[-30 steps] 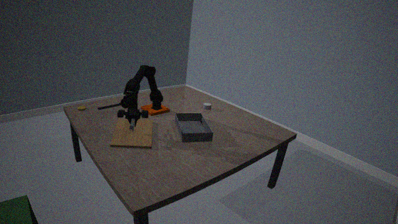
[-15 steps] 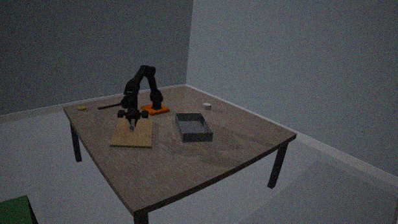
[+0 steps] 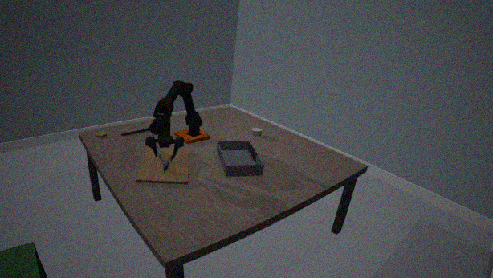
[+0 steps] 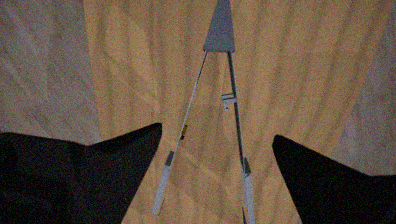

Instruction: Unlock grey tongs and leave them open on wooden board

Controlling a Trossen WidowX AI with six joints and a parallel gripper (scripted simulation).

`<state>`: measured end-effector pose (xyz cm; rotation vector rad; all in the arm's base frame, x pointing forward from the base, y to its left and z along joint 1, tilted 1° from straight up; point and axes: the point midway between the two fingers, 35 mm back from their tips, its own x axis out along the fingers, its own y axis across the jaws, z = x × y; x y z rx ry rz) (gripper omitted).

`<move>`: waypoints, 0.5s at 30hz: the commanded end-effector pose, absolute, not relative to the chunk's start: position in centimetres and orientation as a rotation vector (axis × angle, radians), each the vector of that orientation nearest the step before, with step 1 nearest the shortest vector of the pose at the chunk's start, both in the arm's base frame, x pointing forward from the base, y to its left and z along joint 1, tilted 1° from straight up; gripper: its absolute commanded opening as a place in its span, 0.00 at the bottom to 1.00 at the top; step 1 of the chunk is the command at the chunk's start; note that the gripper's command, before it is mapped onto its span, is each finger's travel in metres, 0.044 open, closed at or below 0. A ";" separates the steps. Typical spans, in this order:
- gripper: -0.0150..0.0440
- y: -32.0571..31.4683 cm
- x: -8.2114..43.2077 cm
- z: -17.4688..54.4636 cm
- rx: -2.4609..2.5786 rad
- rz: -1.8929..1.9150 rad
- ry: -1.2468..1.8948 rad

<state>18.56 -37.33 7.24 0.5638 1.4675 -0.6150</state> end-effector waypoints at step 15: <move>1.00 -26.0 28.8 18.1 0.568 -0.615 1.465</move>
